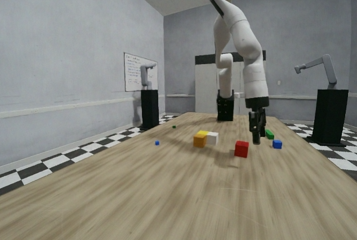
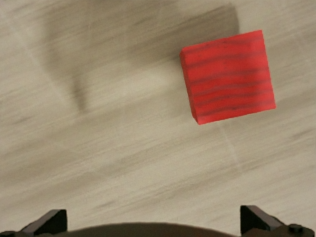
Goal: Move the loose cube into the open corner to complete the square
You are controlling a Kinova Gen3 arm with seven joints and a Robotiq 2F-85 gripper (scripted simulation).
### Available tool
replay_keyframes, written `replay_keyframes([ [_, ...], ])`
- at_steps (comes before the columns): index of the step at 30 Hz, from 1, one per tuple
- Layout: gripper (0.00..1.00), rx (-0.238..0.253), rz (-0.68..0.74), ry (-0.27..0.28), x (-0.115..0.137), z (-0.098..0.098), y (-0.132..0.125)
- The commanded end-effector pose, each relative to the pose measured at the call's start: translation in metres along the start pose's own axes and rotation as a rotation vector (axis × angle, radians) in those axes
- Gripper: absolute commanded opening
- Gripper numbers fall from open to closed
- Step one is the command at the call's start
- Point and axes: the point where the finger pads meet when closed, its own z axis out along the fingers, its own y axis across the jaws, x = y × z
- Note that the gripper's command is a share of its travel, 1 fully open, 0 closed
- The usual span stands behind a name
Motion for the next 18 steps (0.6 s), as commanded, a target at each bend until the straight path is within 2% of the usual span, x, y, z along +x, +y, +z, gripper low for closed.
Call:
replay_keyframes([
  [1,1.00,-0.011,-0.055,0.042,0.017,-0.011,0.012],
  [11,1.00,-0.011,-0.055,0.042,0.017,-0.011,0.012],
  [13,1.00,-0.023,-0.100,0.078,0.032,-0.019,0.023],
  [18,1.00,-0.023,-0.100,0.078,0.032,-0.019,0.023],
])
